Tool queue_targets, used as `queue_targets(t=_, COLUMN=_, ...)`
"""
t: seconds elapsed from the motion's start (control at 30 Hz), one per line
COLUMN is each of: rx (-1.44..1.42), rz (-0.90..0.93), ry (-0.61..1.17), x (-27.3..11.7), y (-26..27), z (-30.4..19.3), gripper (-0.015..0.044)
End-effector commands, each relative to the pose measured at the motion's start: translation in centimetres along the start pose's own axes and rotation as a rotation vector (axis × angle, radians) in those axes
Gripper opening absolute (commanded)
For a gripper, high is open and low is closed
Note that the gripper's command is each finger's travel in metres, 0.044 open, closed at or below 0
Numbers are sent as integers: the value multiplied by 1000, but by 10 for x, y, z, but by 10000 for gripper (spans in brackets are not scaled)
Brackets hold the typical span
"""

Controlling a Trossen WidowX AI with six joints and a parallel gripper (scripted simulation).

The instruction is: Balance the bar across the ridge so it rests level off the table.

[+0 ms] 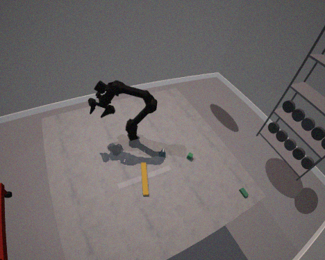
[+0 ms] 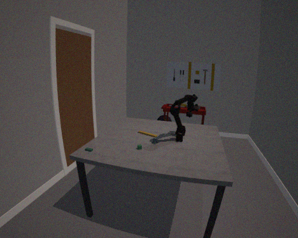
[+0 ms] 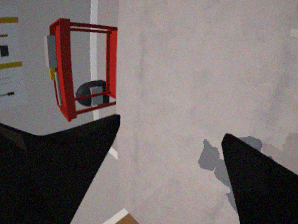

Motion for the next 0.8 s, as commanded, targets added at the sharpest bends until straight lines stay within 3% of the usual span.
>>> queue_targets(t=0.0, rx=-3, rz=-1, ry=1, x=0, y=0, z=0, gripper=374)
queue_targets(t=0.1, rx=-45, rz=-13, ry=19, x=4, y=2, z=-5, gripper=315)
queue_targets(t=0.77, rx=-392, rz=-104, ry=184, x=36, y=12, z=-59, gripper=315)
Point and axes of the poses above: the point midway between the two fingers, 35 mm back from their tips, its own x axis out along the fingers, its own y axis across the jaws, z = x × y, the point moved 6 cm from there along -x, back along the fingers, and after that the axes turned 7 degrees about x, right-handed, at the moved point
